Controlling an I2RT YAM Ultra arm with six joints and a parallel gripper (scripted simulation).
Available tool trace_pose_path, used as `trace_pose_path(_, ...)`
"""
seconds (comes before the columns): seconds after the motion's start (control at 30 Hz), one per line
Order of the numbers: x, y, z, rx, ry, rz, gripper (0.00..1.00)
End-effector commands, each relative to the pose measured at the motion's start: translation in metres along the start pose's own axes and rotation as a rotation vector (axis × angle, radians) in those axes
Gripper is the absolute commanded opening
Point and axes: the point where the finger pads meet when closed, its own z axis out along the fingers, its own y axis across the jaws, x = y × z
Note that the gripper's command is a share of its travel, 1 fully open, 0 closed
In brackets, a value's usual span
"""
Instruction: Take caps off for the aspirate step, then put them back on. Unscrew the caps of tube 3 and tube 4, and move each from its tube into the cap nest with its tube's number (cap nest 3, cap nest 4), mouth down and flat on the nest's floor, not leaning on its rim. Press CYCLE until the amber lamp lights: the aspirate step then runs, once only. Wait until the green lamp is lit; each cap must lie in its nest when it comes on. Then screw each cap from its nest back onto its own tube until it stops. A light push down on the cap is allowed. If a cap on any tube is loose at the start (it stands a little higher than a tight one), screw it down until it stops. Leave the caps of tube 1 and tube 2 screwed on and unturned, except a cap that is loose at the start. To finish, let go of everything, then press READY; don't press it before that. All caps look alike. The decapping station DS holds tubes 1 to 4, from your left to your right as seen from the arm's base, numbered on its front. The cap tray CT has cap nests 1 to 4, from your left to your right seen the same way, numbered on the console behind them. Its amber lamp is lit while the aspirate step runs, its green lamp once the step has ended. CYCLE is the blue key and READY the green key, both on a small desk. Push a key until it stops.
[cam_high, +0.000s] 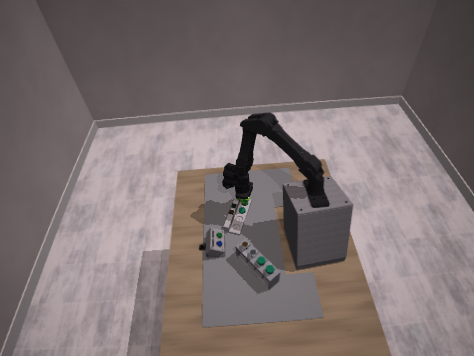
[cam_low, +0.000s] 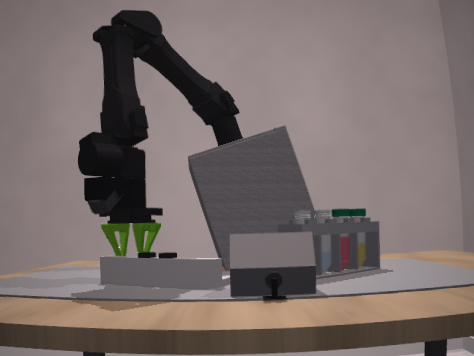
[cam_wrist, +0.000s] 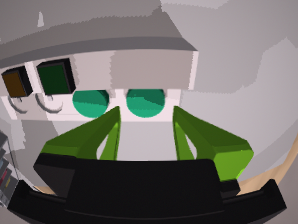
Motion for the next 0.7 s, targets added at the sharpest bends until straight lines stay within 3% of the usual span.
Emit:
trace_pose_path(0.0, -0.011, -0.001, -0.018, 0.006, -0.031, 0.001, 0.47)
trace_pose_path(0.47, -0.009, 0.000, -0.088, 0.005, -0.032, 0.002, 0.47)
trace_pose_path(0.53, -0.009, 0.000, -0.088, 0.005, -0.032, 0.002, 0.47)
trace_pose_path(0.67, -0.009, 0.000, -0.108, 0.005, -0.032, 0.002, 0.47)
